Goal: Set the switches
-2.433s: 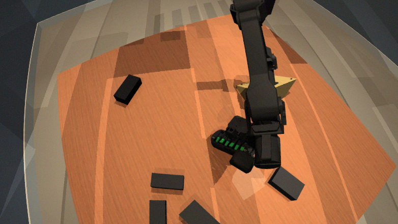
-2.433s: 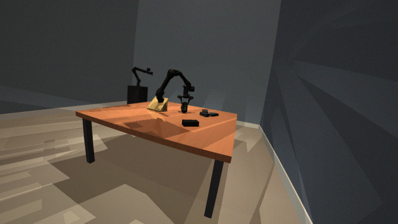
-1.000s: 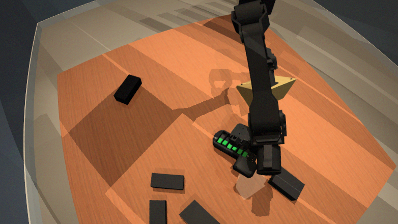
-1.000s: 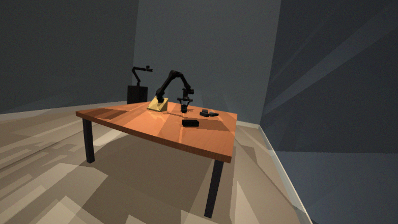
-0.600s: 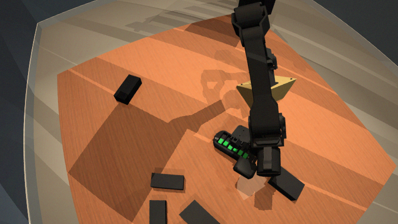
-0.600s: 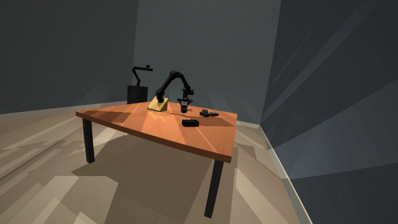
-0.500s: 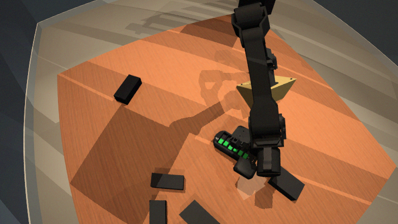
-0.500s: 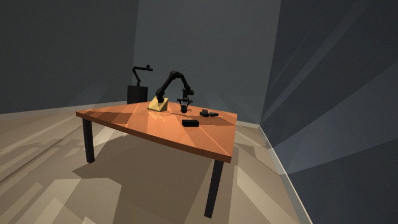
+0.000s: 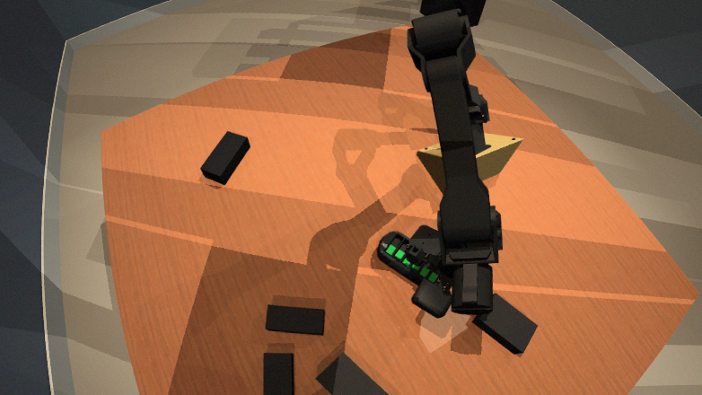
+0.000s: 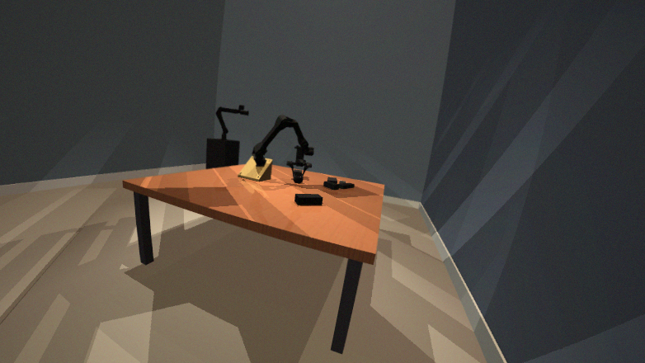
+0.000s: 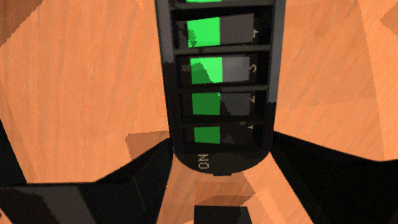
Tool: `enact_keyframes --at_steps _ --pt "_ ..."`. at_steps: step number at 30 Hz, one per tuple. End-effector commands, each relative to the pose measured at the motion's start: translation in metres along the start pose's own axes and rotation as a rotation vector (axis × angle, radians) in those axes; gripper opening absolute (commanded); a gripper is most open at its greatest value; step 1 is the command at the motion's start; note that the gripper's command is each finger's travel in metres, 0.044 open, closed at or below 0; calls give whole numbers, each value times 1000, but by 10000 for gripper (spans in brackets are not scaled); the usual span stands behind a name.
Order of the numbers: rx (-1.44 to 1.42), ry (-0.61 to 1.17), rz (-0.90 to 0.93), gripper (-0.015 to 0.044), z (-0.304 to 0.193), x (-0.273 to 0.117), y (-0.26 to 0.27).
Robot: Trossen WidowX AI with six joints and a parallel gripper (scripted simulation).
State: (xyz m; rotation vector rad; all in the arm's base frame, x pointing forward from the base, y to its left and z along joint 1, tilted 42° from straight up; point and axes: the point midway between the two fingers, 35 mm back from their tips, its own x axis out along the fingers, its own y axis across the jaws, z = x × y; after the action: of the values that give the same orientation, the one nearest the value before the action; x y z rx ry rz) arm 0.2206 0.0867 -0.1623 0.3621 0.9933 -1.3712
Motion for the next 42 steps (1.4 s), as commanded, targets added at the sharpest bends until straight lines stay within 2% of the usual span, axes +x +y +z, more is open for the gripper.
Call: enact_keyframes --at_steps 1,9,13,22,29,42 --pt "-4 -9 -6 338 2 4 -3" --pt "-1 -2 -1 338 1 2 -1" --pt "0 0 -2 440 0 2 0" --pt "1 0 -2 440 2 1 0" --pt "1 -4 -3 440 61 -38 0" --pt "1 -4 -3 440 61 -38 0"
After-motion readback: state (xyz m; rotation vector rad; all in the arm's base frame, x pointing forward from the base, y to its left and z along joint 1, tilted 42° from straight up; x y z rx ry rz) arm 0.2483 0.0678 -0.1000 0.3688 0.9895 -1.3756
